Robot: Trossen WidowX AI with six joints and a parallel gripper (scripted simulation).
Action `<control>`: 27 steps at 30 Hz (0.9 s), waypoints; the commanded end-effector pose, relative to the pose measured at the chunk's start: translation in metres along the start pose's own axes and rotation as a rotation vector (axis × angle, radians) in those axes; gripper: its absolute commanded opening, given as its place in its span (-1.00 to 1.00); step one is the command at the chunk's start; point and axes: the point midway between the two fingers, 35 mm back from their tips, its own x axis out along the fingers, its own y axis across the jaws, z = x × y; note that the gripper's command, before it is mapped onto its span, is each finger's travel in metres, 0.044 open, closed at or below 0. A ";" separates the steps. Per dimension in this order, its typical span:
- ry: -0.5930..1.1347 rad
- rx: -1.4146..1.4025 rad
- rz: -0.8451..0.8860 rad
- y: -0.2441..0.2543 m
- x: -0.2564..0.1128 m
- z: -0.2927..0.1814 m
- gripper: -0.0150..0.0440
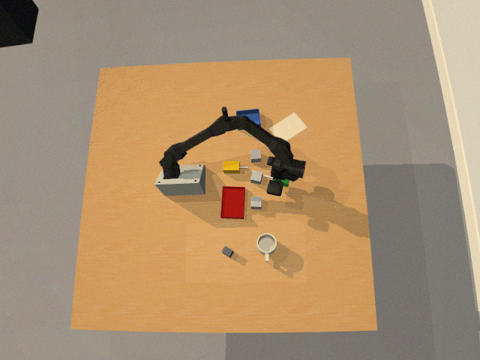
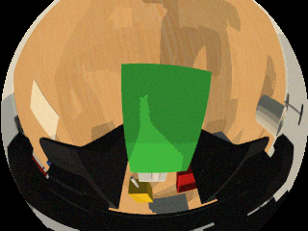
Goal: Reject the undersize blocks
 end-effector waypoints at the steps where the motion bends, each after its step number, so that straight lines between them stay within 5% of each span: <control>1: 0.000 0.004 0.005 0.001 0.006 0.000 -0.49; 27: 0.000 0.004 0.006 0.002 0.038 0.002 -0.49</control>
